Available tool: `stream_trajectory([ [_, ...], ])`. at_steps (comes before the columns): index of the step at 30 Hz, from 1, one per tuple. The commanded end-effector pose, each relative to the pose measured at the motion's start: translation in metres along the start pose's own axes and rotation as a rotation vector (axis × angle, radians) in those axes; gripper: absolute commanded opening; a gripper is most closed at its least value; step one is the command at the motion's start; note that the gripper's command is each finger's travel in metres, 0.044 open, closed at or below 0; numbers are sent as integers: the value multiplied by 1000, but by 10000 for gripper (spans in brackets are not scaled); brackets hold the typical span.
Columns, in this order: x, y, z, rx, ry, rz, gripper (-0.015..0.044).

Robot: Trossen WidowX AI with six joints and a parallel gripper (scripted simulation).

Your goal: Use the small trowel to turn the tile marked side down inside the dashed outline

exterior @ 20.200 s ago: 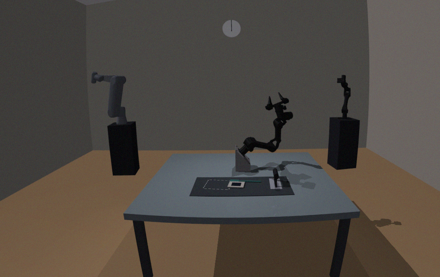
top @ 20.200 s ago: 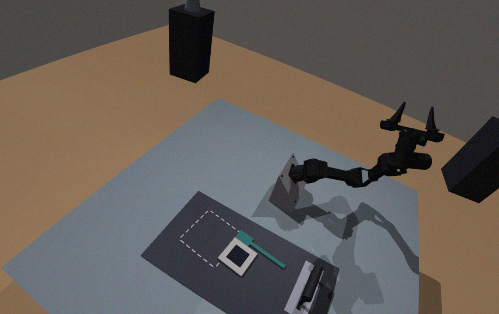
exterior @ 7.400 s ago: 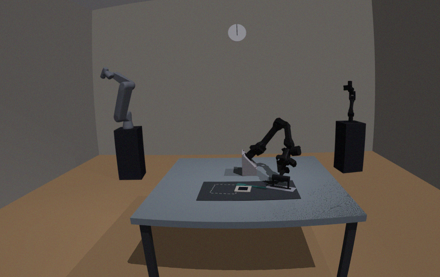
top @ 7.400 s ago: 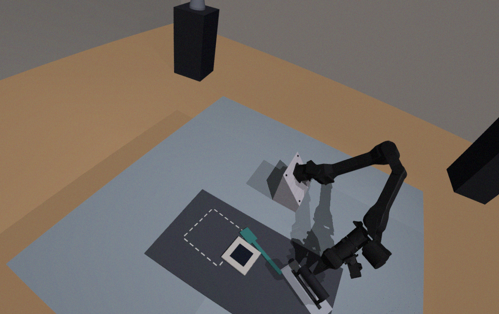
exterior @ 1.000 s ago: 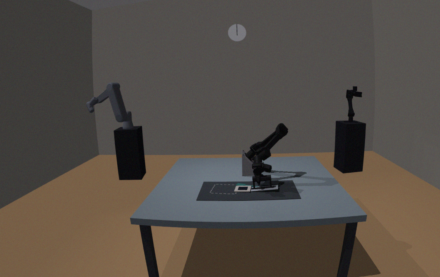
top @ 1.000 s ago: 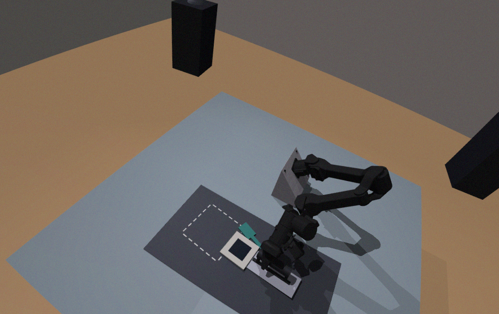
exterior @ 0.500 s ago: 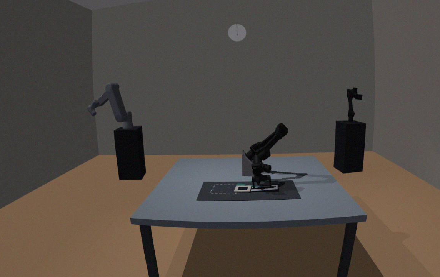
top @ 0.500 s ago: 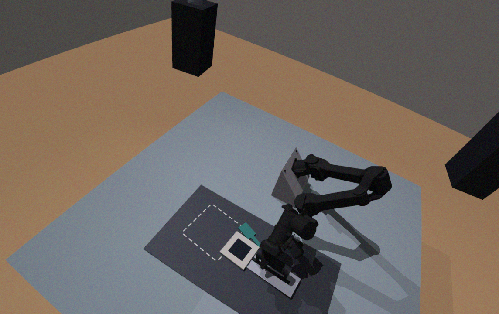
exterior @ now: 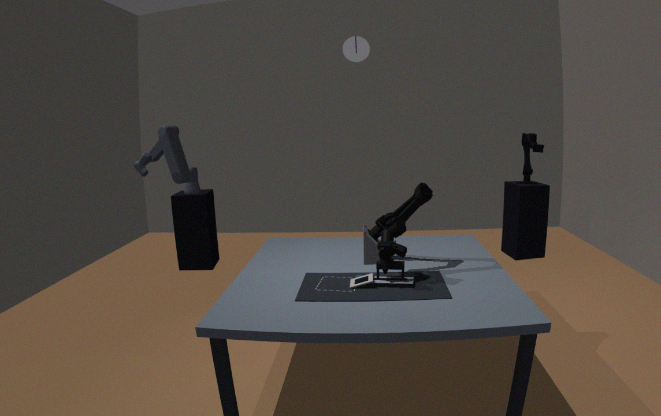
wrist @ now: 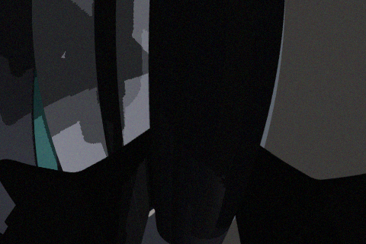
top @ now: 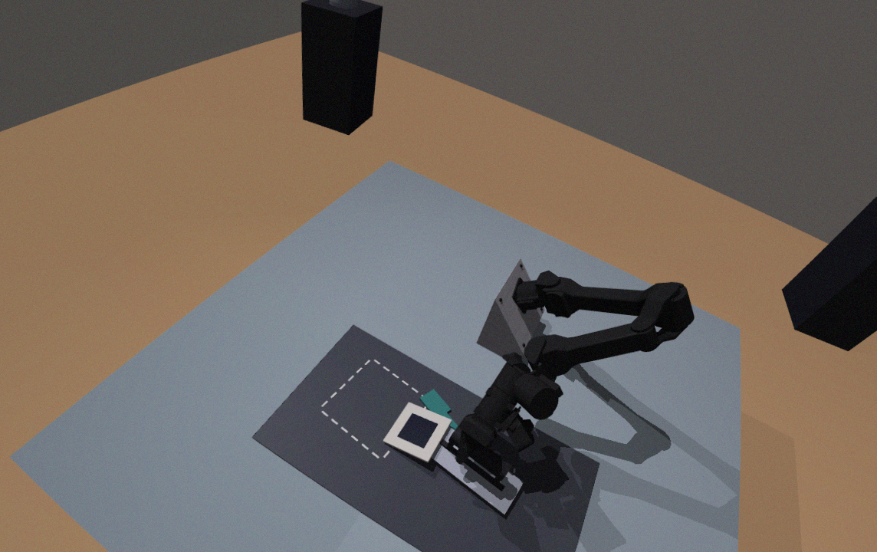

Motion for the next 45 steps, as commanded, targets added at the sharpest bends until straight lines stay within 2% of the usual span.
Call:
stream_trajectory([
  [1,5,-16,-9,35,5,-12,0],
  [18,42,-34,-25,35,7,-14,0],
  [33,82,-31,-24,35,8,-15,0],
  [45,76,-35,-26,35,8,-15,0],
])
Point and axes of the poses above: the point midway between the two fingers, 35 mm back from their tips, its own z axis out along the fingers, its own y axis across the jaws, x = y × z, the point moved 9 cm from there along -z, back along the fingers, and after that the axes turned 2 degrees about -z, right-handed, at the moved point
